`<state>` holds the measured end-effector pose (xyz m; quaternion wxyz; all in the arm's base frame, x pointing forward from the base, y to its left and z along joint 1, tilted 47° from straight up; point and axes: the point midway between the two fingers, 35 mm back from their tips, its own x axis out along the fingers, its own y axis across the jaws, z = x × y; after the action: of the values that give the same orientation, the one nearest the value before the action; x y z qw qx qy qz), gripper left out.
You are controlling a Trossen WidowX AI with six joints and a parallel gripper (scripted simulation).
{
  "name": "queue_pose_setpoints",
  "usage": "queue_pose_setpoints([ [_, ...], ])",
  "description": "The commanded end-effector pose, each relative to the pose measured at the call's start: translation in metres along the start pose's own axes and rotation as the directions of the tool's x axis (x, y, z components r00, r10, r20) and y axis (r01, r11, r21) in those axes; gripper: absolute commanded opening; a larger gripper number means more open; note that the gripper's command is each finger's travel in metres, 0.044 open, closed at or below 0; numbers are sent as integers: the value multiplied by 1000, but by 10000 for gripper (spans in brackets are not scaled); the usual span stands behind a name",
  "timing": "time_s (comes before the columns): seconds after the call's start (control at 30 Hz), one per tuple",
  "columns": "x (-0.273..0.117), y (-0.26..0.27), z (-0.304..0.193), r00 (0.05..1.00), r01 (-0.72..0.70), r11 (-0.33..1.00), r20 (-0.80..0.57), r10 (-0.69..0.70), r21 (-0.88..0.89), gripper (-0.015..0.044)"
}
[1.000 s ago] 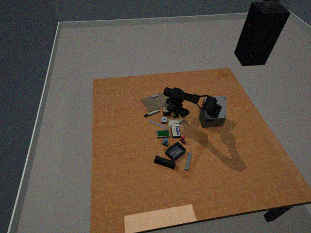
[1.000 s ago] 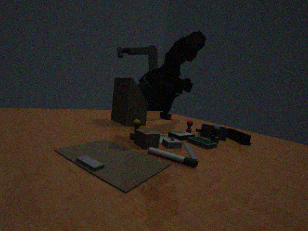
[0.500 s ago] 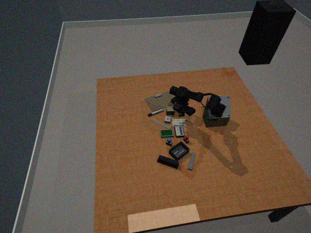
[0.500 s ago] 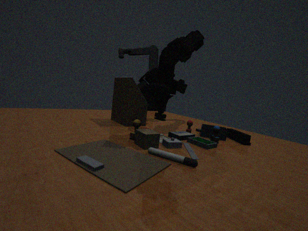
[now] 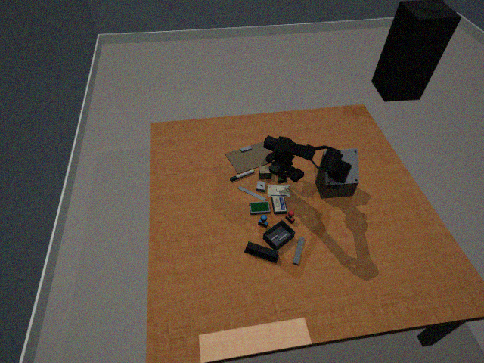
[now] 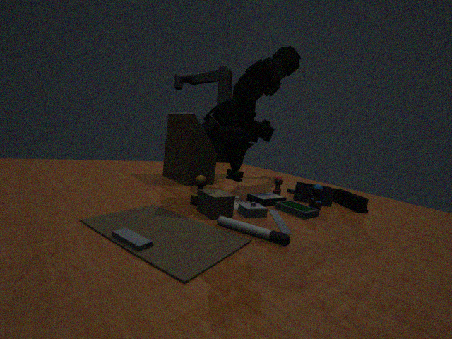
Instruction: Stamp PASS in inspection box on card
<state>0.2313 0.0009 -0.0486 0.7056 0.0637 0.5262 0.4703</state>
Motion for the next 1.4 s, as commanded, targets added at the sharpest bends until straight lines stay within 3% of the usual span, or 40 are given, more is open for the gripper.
queue_pose_setpoints([
  [0.0, 4, 0, 0, 1000, -5, 1000, 1, 5, 4, 0],
  [1.37, 32, 0, 0, 1000, -5, 1000, 8, 5, 4, 0],
])
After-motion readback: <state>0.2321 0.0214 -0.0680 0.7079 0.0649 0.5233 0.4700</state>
